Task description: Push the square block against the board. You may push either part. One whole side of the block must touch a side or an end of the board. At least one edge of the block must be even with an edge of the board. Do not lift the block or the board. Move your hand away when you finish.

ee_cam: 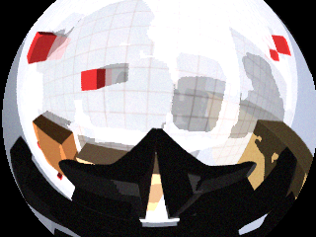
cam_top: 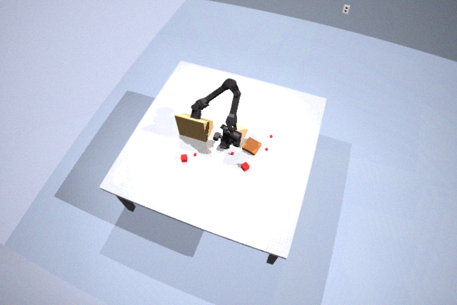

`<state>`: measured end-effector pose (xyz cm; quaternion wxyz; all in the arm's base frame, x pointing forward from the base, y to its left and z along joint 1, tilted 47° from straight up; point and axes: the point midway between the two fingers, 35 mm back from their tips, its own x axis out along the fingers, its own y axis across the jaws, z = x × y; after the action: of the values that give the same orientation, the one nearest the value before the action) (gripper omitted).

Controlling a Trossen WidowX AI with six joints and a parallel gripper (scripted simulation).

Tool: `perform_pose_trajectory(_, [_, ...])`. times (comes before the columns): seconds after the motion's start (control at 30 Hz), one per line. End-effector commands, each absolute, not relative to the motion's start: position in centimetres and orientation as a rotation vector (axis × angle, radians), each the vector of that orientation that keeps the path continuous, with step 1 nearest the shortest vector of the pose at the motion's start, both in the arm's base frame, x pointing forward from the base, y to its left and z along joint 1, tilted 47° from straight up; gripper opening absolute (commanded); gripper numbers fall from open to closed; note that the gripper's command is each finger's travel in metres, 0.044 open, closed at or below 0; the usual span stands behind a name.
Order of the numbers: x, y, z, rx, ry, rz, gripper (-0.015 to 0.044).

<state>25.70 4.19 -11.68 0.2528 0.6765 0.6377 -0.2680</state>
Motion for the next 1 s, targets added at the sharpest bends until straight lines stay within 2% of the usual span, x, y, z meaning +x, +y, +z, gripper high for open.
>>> perform_pose_trajectory(0.0, [26.0, 3.7, -12.1, 1.834, 1.727, -0.722, 0.0])
perform_pose_trajectory(0.5, [26.0, 2.1, -13.9, 1.836, 1.73, -0.716, 0.0])
perform_pose_trajectory(0.7, [25.4, -1.7, -9.7, 1.834, 1.729, -0.718, 0.0])
perform_pose_trajectory(0.97, [25.8, -0.7, -8.5, 1.749, 1.729, -0.611, 0.0])
